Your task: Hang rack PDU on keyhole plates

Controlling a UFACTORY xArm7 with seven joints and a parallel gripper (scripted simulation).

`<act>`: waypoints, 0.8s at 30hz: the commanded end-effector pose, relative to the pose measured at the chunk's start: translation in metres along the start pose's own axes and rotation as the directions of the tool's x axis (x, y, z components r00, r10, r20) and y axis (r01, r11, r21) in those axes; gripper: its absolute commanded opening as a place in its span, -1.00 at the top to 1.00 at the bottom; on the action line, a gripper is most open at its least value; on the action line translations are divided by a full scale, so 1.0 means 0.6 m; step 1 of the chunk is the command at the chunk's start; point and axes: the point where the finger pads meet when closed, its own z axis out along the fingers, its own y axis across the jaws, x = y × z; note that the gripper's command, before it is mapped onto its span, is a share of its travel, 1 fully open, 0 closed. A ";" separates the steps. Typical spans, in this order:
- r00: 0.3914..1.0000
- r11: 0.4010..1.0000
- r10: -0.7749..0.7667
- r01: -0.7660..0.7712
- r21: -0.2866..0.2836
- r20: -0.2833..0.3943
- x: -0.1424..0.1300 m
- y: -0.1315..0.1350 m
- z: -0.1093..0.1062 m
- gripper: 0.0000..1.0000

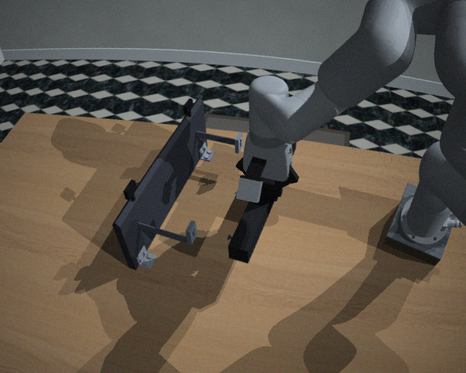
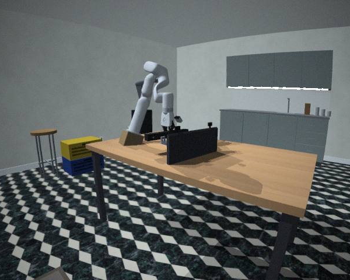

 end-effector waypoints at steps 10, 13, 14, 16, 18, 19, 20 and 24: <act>1.000 1.000 -0.012 0.012 -0.003 -0.006 0.018 0.108 -0.002 1.00; 1.000 1.000 -0.012 0.012 -0.003 -0.006 0.019 0.115 -0.002 1.00; 1.000 1.000 -0.012 0.012 -0.003 -0.006 0.019 0.116 -0.002 1.00; 1.000 1.000 -0.012 0.012 -0.003 -0.006 0.019 0.116 -0.002 1.00; 1.000 1.000 -0.012 0.012 -0.003 -0.006 0.019 0.116 -0.002 1.00; 1.000 1.000 -0.012 0.012 -0.003 -0.006 0.019 0.116 -0.002 1.00; 1.000 1.000 -0.012 0.012 -0.003 -0.006 0.019 0.116 -0.002 1.00; 1.000 1.000 -0.012 0.012 -0.003 -0.006 0.019 0.116 -0.002 1.00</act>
